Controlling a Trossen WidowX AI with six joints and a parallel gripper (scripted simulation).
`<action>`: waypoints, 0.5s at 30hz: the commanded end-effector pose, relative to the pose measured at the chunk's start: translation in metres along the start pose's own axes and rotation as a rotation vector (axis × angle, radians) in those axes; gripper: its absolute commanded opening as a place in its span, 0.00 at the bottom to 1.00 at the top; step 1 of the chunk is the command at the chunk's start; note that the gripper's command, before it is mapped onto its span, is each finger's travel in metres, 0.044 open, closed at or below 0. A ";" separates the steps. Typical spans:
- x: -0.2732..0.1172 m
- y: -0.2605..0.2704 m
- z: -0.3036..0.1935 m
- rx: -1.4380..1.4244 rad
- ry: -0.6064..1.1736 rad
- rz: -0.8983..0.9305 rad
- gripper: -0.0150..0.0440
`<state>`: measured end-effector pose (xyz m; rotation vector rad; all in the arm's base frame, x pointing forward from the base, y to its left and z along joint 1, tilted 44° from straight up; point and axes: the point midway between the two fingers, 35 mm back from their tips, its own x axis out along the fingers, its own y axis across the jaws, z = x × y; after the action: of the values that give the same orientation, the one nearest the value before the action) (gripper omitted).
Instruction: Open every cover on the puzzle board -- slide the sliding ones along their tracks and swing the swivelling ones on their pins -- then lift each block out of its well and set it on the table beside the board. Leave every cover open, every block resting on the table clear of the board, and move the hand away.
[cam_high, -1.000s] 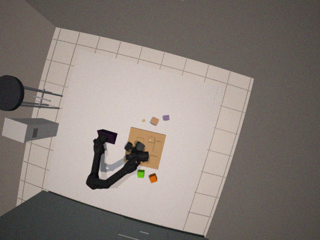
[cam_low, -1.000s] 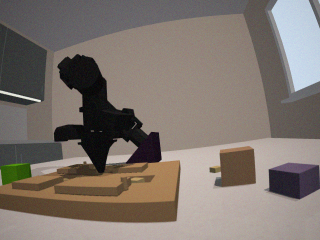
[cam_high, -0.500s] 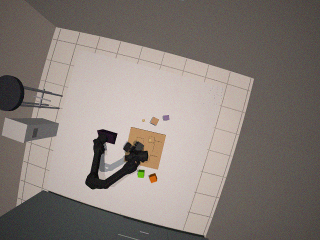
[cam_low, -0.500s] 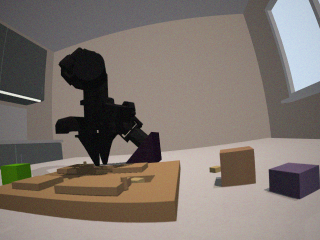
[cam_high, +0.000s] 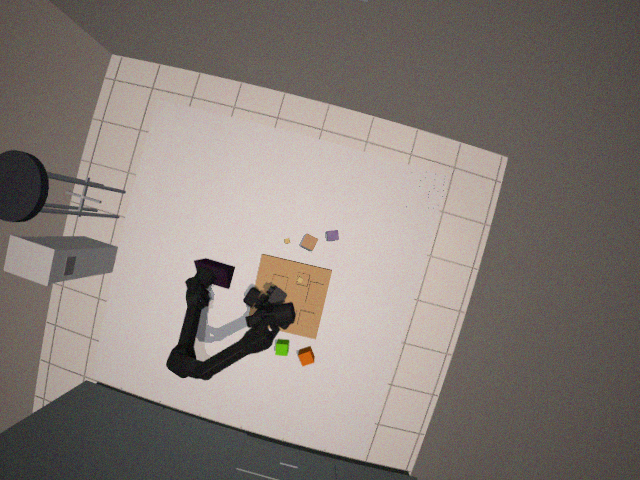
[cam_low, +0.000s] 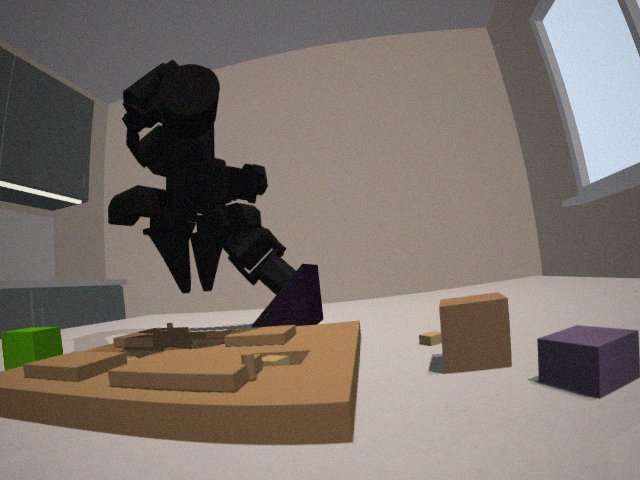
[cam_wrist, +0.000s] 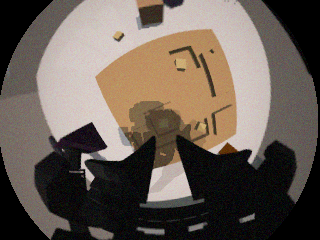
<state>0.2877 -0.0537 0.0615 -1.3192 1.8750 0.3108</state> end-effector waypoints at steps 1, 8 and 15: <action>0.006 0.000 0.000 0.003 -0.003 0.001 0.50; 0.024 0.000 0.000 0.004 -0.002 0.001 0.50; 0.030 0.000 0.000 0.004 -0.001 0.000 0.50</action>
<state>0.2856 -0.0719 0.0424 -1.3100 1.8692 0.3043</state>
